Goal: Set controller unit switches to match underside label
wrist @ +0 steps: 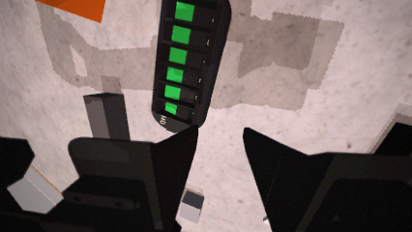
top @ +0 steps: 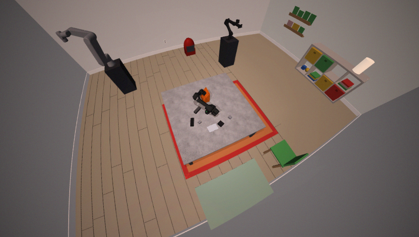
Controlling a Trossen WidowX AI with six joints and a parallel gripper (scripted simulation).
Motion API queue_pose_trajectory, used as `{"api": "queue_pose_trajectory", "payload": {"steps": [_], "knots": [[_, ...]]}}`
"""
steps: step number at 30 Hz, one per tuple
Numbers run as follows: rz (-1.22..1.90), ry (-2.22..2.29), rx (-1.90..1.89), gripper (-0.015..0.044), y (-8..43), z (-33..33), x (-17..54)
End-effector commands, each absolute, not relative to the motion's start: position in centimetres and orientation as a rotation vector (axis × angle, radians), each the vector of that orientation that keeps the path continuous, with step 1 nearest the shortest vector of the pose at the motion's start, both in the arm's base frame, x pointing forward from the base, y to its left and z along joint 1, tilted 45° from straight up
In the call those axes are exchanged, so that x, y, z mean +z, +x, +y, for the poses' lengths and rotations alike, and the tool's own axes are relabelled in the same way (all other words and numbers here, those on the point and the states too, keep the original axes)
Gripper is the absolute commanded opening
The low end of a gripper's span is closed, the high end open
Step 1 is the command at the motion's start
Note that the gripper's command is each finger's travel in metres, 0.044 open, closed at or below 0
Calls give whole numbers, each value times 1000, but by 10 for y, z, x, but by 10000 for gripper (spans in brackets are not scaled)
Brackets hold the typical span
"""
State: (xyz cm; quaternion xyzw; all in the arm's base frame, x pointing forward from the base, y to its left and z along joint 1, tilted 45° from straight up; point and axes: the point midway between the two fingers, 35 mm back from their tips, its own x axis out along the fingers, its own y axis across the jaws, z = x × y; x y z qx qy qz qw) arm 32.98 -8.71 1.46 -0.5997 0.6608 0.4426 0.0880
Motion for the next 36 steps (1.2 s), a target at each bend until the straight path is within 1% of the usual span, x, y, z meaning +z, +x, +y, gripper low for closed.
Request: {"api": "queue_pose_trajectory", "payload": {"steps": [1,6,12,36], "knots": [[1880,-1757,1265,315,313,-90,31],[1785,-1737,1202,440,293,-92,44],[1681,-1725,1134,440,271,-93,53],[1677,-1723,1132,440,270,-113,33]]}}
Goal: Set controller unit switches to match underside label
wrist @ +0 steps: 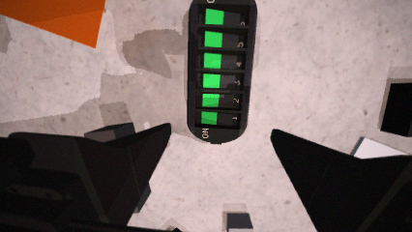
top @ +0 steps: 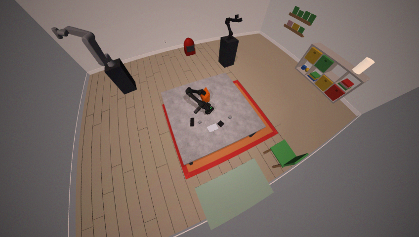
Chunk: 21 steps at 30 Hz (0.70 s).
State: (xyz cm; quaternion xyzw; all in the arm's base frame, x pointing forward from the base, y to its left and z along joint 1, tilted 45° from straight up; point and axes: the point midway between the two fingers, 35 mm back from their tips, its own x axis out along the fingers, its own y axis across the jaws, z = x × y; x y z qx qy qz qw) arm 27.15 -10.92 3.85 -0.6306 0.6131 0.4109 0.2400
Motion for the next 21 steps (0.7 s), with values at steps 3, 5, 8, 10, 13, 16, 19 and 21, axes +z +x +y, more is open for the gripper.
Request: {"api": "queue_pose_trajectory", "payload": {"steps": [3,5,8,10,13,16,19,21], "knots": [[1677,-1723,1132,440,270,-117,30],[1677,-1723,1132,440,270,-119,27],[1678,-1723,1132,440,270,-123,24],[1678,-1723,1132,440,269,-125,22],[1679,-1723,1132,440,269,-129,19],[1679,-1723,1132,440,268,-132,15],[1680,-1723,1131,440,267,-135,12],[1680,-1723,1131,440,267,-136,12]]}}
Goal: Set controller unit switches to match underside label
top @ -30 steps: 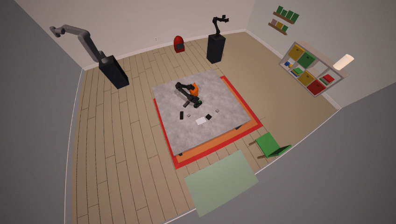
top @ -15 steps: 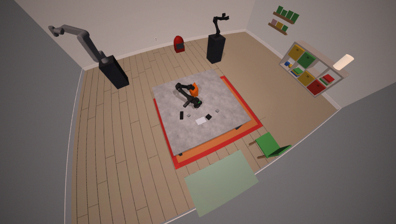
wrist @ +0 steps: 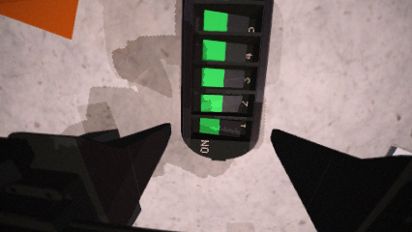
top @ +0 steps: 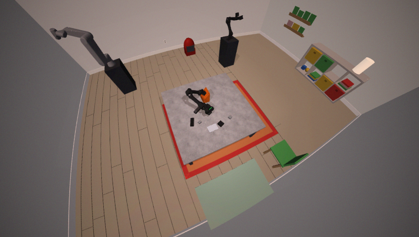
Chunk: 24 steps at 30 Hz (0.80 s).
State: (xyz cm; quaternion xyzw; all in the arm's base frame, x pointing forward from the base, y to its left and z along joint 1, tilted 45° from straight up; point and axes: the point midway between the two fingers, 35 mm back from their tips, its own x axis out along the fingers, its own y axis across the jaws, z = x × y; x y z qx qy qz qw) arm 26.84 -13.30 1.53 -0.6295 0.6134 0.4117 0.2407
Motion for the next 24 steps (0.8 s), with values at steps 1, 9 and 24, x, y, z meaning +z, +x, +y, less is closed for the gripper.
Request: {"api": "queue_pose_trajectory", "payload": {"steps": [1,9,24], "knots": [[1680,-1723,1131,414,267,-136,12],[1680,-1723,1131,327,267,-136,12],[1680,-1723,1131,336,267,-133,13]]}}
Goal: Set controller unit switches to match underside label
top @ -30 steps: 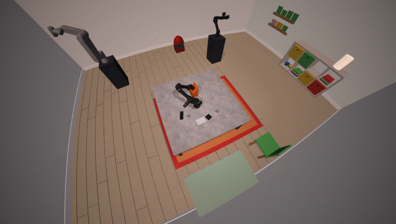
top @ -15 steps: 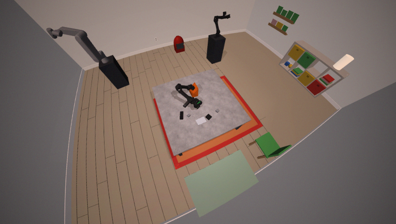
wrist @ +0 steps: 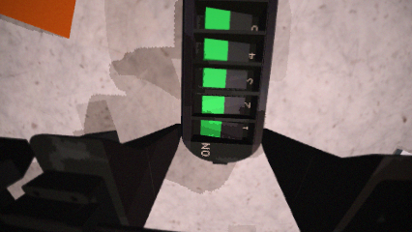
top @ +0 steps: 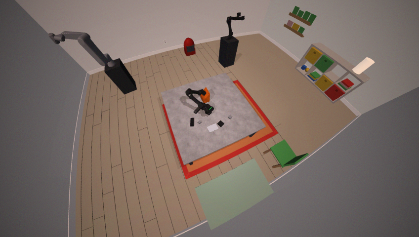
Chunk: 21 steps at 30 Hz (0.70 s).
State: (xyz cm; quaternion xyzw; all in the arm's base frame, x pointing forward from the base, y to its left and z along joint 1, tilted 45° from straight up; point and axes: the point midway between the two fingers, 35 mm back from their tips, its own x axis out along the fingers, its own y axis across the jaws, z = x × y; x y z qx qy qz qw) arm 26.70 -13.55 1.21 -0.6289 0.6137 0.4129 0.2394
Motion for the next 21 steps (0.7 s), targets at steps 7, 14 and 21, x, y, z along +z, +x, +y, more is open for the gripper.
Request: {"api": "queue_pose_trajectory", "payload": {"steps": [7,14,21], "knots": [[1683,-1727,1128,336,267,-128,15],[1690,-1737,1120,336,266,-123,17],[1698,-1749,1110,336,266,-117,19]]}}
